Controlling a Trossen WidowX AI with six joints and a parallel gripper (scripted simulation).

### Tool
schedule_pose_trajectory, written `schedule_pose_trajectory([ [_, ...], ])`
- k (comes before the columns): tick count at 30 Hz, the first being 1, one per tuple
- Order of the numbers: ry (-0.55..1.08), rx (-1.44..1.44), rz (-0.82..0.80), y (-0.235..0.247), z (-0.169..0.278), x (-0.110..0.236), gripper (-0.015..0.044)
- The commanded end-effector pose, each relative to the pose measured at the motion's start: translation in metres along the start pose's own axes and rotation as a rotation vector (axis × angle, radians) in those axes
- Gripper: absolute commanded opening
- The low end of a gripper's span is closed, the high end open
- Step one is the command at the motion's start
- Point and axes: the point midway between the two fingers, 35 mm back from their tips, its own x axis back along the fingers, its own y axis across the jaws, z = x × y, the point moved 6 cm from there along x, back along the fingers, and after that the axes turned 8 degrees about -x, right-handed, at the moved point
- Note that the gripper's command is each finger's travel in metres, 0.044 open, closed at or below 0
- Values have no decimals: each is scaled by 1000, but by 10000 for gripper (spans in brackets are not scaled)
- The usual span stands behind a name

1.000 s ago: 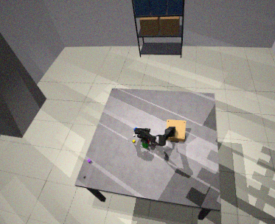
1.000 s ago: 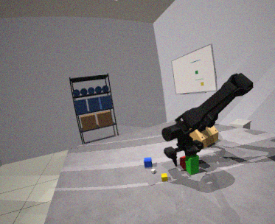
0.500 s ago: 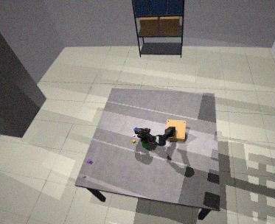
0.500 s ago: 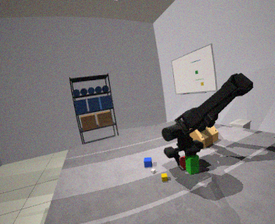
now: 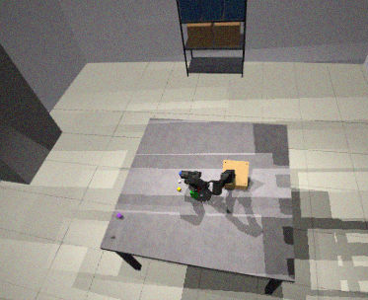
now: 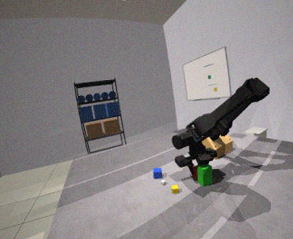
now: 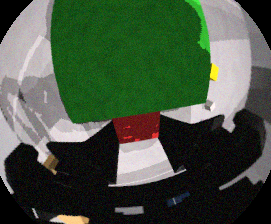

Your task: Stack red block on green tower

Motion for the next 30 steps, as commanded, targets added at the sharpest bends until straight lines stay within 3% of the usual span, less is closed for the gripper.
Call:
schedule_pose_trajectory([
  [1, -6, 10, 9, -3, -2, 13, 0],
  [22, -3, 10, 10, -2, -2, 109, 0],
  [30, -3, 9, 10, -1, -1, 114, 0],
])
